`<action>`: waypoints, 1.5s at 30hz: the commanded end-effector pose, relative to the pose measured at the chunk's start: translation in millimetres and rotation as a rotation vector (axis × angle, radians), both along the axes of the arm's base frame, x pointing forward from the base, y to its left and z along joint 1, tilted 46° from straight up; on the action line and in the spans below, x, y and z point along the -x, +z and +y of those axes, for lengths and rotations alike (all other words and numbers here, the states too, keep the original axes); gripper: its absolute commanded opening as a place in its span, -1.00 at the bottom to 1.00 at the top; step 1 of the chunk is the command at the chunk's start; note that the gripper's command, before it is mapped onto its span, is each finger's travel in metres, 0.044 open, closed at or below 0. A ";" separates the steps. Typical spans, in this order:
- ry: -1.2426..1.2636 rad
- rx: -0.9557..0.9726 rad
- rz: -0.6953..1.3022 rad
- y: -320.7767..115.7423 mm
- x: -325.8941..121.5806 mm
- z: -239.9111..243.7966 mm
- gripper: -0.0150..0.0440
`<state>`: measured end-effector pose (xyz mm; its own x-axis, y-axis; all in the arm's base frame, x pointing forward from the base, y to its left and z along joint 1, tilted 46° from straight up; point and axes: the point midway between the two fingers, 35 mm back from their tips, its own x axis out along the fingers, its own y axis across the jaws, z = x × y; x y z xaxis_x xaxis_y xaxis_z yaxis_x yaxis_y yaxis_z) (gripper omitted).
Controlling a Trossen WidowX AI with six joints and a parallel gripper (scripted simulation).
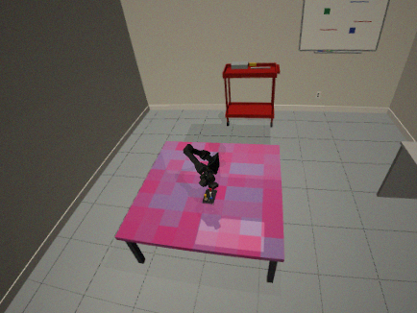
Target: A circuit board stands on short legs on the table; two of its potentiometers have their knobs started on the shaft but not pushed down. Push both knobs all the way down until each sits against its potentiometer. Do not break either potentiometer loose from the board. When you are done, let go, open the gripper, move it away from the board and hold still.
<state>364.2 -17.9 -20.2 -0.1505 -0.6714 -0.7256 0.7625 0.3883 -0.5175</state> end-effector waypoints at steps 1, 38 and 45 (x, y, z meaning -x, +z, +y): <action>-0.108 0.033 -0.086 -0.7 -6.1 1.3 -0.49; -0.300 0.087 -0.255 -18.9 -11.7 -17.9 -0.49; -0.300 0.088 -0.255 -25.2 -9.9 -24.3 -0.49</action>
<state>377.5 -38.0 -39.9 -0.1628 -0.6830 -0.7120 0.9482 0.0913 -0.3043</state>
